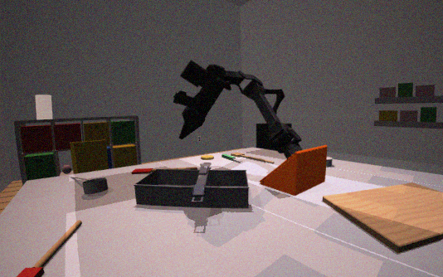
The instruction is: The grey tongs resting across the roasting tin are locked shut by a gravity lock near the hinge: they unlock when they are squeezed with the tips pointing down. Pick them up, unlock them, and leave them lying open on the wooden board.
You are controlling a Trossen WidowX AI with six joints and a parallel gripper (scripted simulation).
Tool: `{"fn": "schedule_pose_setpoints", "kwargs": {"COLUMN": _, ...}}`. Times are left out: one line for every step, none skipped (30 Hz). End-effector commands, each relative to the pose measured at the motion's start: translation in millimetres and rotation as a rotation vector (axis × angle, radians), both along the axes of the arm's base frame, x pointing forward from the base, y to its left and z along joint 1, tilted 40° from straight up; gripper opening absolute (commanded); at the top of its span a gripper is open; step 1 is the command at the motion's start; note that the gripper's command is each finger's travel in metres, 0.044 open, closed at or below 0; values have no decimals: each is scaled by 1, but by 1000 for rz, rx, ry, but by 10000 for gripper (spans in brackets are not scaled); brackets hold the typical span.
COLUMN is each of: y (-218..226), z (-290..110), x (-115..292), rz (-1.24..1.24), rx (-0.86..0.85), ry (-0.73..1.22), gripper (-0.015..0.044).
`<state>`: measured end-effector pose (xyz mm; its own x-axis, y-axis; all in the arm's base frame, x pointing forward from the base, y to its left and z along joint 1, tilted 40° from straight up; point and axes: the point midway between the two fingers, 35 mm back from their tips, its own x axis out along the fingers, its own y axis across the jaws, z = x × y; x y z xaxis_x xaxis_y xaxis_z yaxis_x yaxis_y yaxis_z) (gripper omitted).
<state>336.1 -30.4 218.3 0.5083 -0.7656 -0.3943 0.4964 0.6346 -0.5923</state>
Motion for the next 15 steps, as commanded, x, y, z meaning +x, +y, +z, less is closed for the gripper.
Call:
{"fn": "schedule_pose_setpoints", "kwargs": {"y": 29, "z": -65, "x": 7, "rz": 273, "rx": -288, "ry": 520, "gripper": 260}}
{"fn": "schedule_pose_setpoints", "kwargs": {"y": 33, "z": -74, "x": 7, "rz": 316, "rx": -334, "ry": 598, "gripper": 260}}
{"fn": "schedule_pose_setpoints", "kwargs": {"y": 37, "z": -84, "x": 6, "rz": 359, "rx": -380, "ry": 675, "gripper": 260}}
{"fn": "schedule_pose_setpoints", "kwargs": {"y": 41, "z": -93, "x": 6, "rz": 403, "rx": -427, "ry": 753, "gripper": 260}}
{"fn": "schedule_pose_setpoints", "kwargs": {"y": 45, "z": -102, "x": 4, "rz": 446, "rx": -474, "ry": 830, "gripper": 260}}
{"fn": "schedule_pose_setpoints", "kwargs": {"y": 48, "z": -111, "x": 3, "rz": 490, "rx": -522, "ry": 907, "gripper": 260}}
{"fn": "schedule_pose_setpoints", "kwargs": {"y": 51, "z": -120, "x": 1, "rz": 534, "rx": -569, "ry": 984, "gripper": 260}}
{"fn": "schedule_pose_setpoints", "kwargs": {"y": 55, "z": -129, "x": -1, "rz": 579, "rx": -618, "ry": 1061, "gripper": 260}}
{"fn": "schedule_pose_setpoints", "kwargs": {"y": 57, "z": -135, "x": -2, "rz": 611, "rx": -653, "ry": 1117, "gripper": 260}}
{"fn": "schedule_pose_setpoints", "kwargs": {"y": 58, "z": -139, "x": -3, "rz": 631, "rx": -675, "ry": 1152, "gripper": 260}}
{"fn": "schedule_pose_setpoints", "kwargs": {"y": 59, "z": -141, "x": -4, "rz": 638, "rx": -683, "ry": 1164, "gripper": 260}}
{"fn": "schedule_pose_setpoints", "kwargs": {"y": 59, "z": -141, "x": -4, "rz": 638, "rx": -683, "ry": 1164, "gripper": 260}}
{"fn": "schedule_pose_setpoints", "kwargs": {"y": 59, "z": -141, "x": -4, "rz": 638, "rx": -683, "ry": 1164, "gripper": 260}}
{"fn": "schedule_pose_setpoints", "kwargs": {"y": 59, "z": -141, "x": -4, "rz": 638, "rx": -683, "ry": 1164, "gripper": 260}}
{"fn": "schedule_pose_setpoints", "kwargs": {"y": 59, "z": -141, "x": -4, "rz": 638, "rx": -683, "ry": 1164, "gripper": 260}}
